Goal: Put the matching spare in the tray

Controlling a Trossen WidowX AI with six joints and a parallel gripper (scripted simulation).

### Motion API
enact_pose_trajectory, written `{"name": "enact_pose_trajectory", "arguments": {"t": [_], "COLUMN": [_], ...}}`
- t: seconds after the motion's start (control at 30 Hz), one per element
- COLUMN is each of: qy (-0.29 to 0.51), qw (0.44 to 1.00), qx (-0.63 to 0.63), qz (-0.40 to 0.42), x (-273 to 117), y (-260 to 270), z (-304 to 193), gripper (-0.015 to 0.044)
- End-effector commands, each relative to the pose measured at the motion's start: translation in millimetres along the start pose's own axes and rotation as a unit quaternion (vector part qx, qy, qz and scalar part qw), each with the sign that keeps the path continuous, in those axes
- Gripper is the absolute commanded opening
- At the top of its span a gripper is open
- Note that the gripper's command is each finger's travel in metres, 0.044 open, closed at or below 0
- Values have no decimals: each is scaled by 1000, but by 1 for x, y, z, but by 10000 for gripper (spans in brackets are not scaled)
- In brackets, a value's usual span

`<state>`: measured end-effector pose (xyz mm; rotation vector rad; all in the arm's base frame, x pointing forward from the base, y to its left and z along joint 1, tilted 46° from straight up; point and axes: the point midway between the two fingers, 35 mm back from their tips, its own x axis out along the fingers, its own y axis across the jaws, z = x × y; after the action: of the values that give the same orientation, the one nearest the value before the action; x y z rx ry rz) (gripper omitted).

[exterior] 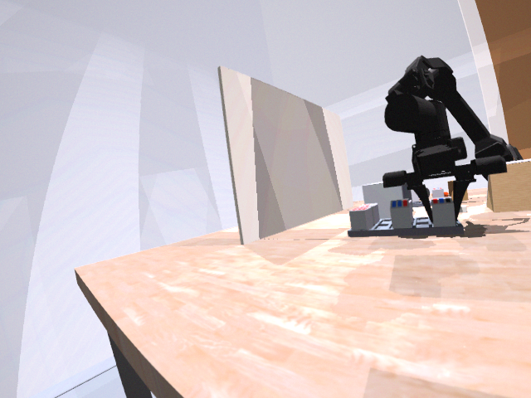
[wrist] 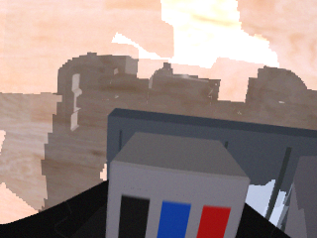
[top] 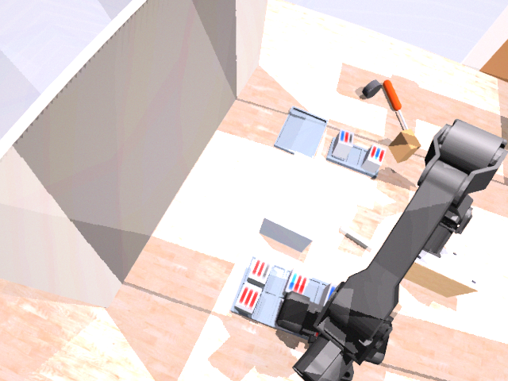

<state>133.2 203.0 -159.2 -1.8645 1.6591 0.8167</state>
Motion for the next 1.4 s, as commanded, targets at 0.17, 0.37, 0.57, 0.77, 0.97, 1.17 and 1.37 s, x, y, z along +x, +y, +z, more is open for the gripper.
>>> {"name": "enact_pose_trajectory", "arguments": {"t": [0.17,0.37,0.57,0.77,0.97,1.17,1.37], "qy": [0,0,1,1,1,4,1], "qw": [1000,1000,1000,1000,1000,1000,1000], "qx": [0,-2,-3,-3,-3,-5,-3], "qz": [0,-1,-1,-1,-1,-2,-1], "x": [-9,-45,-78,-79,-79,-84,-97], "y": [-1,-1,0,0,0,4,12], "z": [1,3,1,0,0,1,4], "gripper": [0,0,0,0,0,0,0]}}
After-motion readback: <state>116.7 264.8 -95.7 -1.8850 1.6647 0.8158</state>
